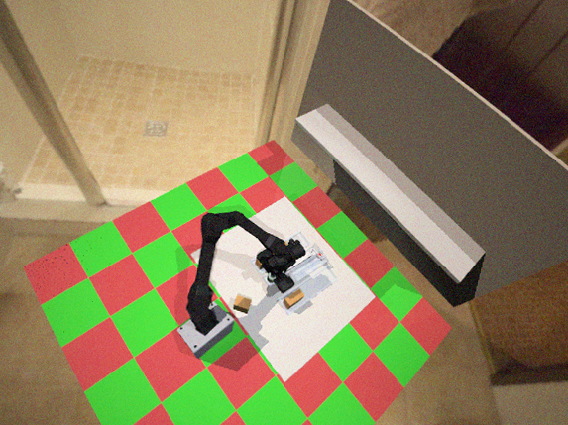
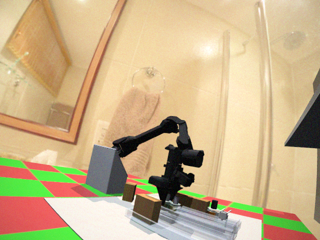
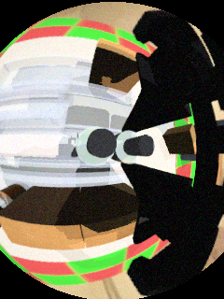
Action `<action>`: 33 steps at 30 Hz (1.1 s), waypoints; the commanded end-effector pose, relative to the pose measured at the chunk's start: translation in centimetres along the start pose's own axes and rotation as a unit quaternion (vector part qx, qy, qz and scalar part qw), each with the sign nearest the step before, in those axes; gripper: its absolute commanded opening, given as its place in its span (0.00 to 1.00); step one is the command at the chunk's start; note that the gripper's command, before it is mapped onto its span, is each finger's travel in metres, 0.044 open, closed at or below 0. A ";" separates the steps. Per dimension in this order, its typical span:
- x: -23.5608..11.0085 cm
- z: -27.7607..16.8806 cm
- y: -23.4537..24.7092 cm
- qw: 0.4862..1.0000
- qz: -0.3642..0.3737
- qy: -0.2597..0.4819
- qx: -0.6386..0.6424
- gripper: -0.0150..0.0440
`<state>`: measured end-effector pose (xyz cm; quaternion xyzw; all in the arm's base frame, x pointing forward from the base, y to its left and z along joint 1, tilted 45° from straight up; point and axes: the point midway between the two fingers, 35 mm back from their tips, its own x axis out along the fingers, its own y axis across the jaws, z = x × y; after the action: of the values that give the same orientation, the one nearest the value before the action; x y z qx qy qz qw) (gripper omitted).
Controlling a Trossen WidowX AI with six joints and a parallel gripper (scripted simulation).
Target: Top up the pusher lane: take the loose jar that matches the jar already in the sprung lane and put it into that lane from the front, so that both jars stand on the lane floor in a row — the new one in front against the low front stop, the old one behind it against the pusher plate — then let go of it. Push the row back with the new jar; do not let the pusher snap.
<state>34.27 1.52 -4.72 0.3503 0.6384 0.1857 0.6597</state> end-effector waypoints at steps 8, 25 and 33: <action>0.0 0.0 0.1 1.000 0.003 -0.003 -0.002 0.25; 0.0 -0.3 0.1 1.000 0.003 -0.003 -0.001 0.25; 0.0 -0.5 0.1 1.000 0.003 -0.003 -0.001 0.25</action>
<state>33.74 1.66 -4.70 0.3505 0.6384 0.1856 0.6597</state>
